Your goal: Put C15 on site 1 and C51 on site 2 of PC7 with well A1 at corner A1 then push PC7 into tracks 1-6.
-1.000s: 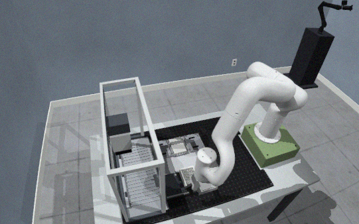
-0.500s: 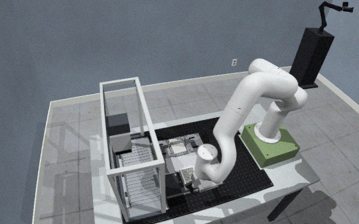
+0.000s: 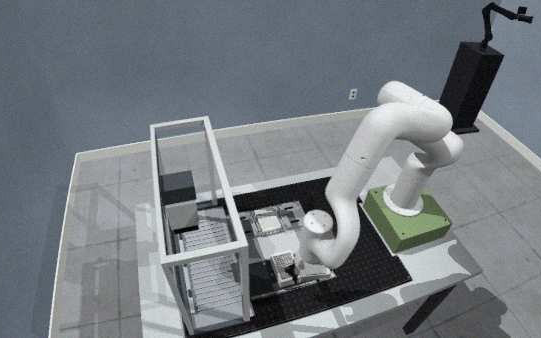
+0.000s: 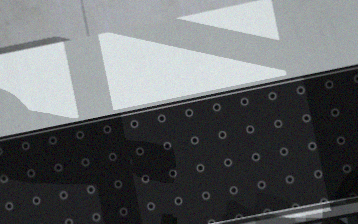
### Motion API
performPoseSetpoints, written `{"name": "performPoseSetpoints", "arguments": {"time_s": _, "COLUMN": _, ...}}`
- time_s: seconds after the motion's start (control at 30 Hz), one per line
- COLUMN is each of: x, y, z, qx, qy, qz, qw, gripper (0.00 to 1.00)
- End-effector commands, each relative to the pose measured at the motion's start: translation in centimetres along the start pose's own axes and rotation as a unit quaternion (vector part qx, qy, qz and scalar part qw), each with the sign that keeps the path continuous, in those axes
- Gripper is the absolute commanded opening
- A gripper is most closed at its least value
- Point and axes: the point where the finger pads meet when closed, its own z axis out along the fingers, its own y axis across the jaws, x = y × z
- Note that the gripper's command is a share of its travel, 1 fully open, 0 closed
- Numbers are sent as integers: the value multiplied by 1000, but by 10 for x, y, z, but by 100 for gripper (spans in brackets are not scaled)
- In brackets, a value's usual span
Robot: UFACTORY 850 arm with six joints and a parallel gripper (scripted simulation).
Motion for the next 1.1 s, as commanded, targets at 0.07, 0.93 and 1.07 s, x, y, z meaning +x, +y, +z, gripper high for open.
{"name": "performPoseSetpoints", "arguments": {"time_s": 0.07, "x": -15, "y": -15, "z": -1, "qx": -6, "qy": -1, "qz": 76, "qw": 997, "gripper": 82}}
{"name": "performPoseSetpoints", "arguments": {"time_s": 0.93, "x": -101, "y": -99, "z": -1, "qx": -6, "qy": 1, "qz": 459, "qw": 889, "gripper": 82}}
{"name": "performPoseSetpoints", "arguments": {"time_s": 1.07, "x": -115, "y": -114, "z": 0, "qx": -6, "qy": 1, "qz": 517, "qw": 856, "gripper": 82}}
